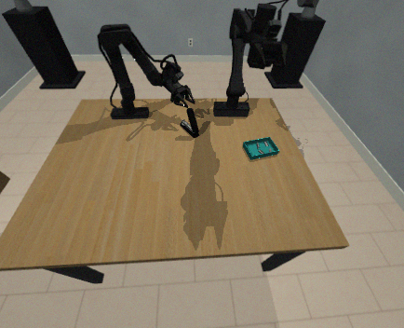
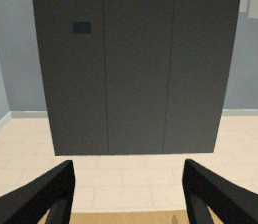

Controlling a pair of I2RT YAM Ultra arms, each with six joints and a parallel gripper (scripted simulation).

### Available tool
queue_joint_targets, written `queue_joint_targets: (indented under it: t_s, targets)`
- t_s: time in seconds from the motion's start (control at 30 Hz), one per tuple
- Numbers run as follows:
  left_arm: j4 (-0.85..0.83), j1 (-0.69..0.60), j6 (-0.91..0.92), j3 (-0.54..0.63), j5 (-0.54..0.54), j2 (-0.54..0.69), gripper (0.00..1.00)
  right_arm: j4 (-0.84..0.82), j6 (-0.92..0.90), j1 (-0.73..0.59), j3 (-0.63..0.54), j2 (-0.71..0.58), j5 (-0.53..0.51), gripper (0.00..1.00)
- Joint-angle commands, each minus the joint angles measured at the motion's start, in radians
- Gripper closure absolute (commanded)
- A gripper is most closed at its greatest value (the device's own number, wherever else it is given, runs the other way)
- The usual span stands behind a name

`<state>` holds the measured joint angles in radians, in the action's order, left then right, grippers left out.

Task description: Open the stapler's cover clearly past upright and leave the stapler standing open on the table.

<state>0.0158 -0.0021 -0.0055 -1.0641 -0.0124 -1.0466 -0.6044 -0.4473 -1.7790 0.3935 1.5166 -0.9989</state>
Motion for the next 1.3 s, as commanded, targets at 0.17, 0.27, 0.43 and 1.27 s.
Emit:
queue_joint_targets:
  t_s: [0.17, 0.27, 0.43, 1.27]
  targets:
    - [-0.020, 0.006, 0.005, 0.012, 0.012, 0.001, 0.43, -0.265, 0.096, 0.033, -0.091, 0.024, -0.161, 0.50]
    - [-0.020, 0.006, 0.005, 0.012, 0.012, 0.001, 0.43, -0.329, 0.114, 0.026, -0.121, 0.023, -0.164, 0.50]
    - [-0.020, 0.006, 0.005, 0.012, 0.012, 0.001, 0.43, -0.365, 0.146, 0.020, -0.145, 0.037, -0.151, 0.50]
    - [-0.020, 0.006, 0.005, 0.012, 0.012, 0.001, 0.43, -0.556, 0.228, 0.148, -0.127, 0.158, -0.026, 0.50]
